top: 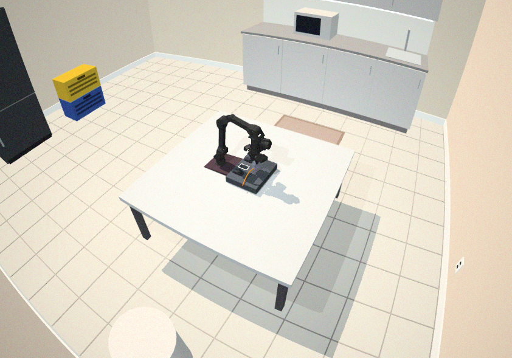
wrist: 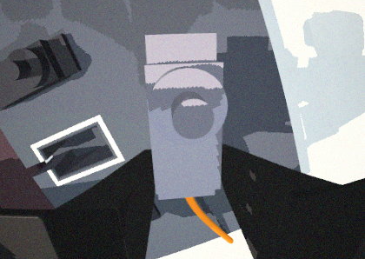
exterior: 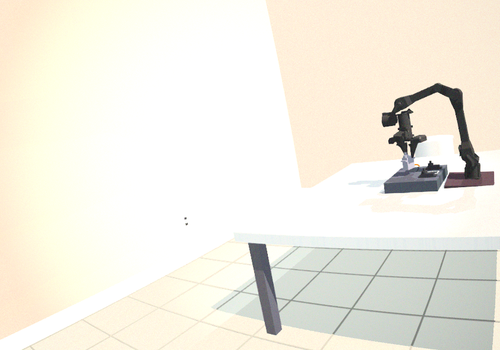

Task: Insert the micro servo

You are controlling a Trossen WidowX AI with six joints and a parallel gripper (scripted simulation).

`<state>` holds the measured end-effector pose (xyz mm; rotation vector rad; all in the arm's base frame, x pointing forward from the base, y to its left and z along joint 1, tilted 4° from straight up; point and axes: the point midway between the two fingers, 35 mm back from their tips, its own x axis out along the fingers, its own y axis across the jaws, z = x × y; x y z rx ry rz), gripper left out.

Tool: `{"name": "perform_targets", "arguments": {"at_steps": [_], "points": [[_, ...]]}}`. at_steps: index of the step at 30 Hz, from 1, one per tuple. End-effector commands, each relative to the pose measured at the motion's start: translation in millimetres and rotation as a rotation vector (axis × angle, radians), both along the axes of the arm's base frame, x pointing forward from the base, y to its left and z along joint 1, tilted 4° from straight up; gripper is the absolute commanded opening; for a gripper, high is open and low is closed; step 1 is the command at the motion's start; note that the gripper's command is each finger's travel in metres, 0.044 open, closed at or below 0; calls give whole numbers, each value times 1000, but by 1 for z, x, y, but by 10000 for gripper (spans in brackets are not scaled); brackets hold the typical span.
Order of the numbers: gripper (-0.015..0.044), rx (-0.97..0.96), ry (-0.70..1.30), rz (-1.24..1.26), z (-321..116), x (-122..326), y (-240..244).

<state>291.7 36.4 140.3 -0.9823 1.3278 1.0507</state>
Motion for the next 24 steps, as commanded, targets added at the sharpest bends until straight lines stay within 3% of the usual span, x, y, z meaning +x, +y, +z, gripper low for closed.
{"name": "perform_targets", "arguments": {"at_steps": [1,24], "points": [[0,-3,3,-166,0,0,0],[0,-26,27,-962,0,0,0]]}}
